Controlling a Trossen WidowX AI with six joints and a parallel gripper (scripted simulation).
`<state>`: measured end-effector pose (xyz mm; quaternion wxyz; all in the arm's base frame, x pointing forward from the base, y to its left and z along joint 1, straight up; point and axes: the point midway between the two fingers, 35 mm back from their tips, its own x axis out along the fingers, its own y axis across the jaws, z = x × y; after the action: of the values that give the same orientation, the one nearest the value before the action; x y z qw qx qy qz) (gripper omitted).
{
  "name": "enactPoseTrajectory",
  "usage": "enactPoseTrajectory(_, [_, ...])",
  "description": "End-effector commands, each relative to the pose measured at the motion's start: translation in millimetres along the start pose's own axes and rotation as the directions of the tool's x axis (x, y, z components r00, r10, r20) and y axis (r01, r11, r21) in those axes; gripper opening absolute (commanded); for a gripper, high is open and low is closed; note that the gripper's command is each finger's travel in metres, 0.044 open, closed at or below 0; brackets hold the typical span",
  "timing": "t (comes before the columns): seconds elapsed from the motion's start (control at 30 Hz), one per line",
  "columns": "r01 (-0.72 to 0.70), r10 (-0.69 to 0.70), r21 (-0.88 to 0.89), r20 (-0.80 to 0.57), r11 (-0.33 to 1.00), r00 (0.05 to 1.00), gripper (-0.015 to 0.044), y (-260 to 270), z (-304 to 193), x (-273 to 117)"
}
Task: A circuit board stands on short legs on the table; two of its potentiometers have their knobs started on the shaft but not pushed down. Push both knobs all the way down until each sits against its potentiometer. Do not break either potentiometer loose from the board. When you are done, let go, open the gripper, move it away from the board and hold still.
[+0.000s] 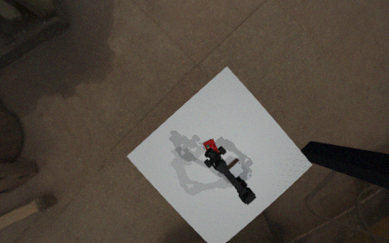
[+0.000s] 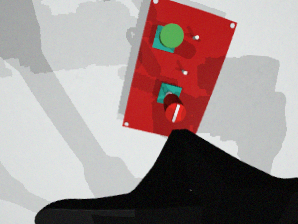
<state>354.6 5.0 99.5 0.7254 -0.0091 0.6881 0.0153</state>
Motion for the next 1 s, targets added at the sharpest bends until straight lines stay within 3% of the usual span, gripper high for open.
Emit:
enactPoseTrajectory(0.0, [0.008, -0.009, -0.028, -0.021, 1.0, 1.0, 0.0, -4.3, -4.5, 3.6])
enactPoseTrajectory(0.17, [0.008, -0.009, -0.028, -0.022, 1.0, 1.0, 0.0, -4.5, -5.0, 23.6])
enactPoseTrajectory(0.97, [0.008, -0.009, -0.028, -0.022, 1.0, 1.0, 0.0, -4.7, -5.5, 44.7])
